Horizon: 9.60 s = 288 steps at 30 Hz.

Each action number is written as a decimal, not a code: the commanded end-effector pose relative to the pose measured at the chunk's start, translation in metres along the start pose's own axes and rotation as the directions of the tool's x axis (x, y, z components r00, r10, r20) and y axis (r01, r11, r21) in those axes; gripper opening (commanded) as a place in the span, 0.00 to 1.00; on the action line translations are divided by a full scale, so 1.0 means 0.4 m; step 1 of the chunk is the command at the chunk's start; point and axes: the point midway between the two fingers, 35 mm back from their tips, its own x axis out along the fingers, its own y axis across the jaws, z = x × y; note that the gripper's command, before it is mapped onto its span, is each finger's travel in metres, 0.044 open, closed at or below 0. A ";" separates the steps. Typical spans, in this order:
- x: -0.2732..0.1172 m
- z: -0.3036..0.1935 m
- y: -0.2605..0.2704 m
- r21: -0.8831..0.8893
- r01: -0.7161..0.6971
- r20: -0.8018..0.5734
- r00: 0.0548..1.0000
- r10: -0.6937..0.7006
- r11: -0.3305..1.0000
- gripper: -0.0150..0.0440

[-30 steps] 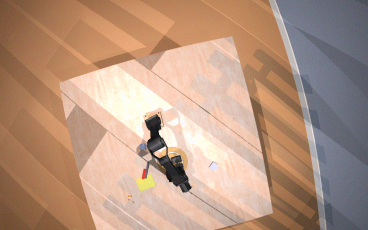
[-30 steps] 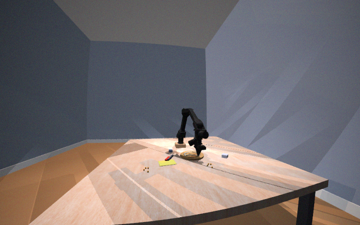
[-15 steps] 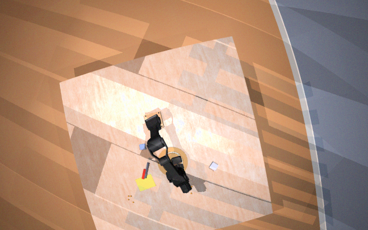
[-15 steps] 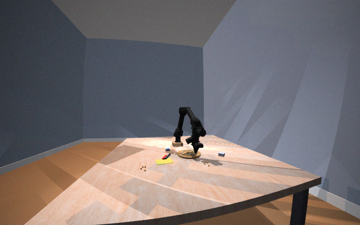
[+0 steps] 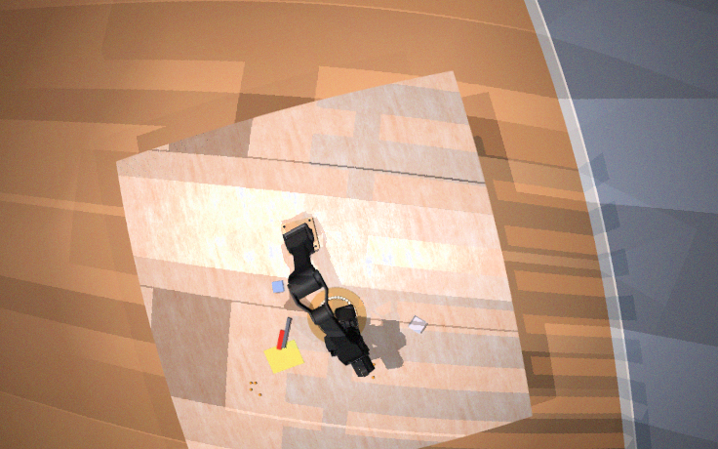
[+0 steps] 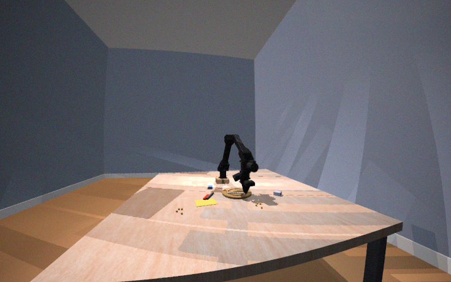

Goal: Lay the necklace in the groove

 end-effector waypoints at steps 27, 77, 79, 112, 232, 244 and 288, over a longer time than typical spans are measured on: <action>-0.013 0.000 -0.001 0.004 0.003 -0.003 1.000 -0.003 1.000 1.00; -0.091 0.255 -0.088 -0.688 0.000 0.006 1.000 -0.006 -0.725 0.46; -0.091 0.255 -0.088 -0.688 0.000 0.006 1.000 -0.006 -0.725 0.46; 0.009 0.255 -0.089 -0.688 0.000 0.006 1.000 -0.006 -0.725 0.46; -0.051 0.236 -0.067 -0.435 0.004 0.007 1.000 0.001 -0.900 0.46; -0.001 0.236 -0.071 -0.431 -0.002 0.005 1.000 -0.004 -0.902 0.46; -0.012 0.239 -0.069 -0.430 -0.003 0.005 1.000 -0.005 -0.903 0.25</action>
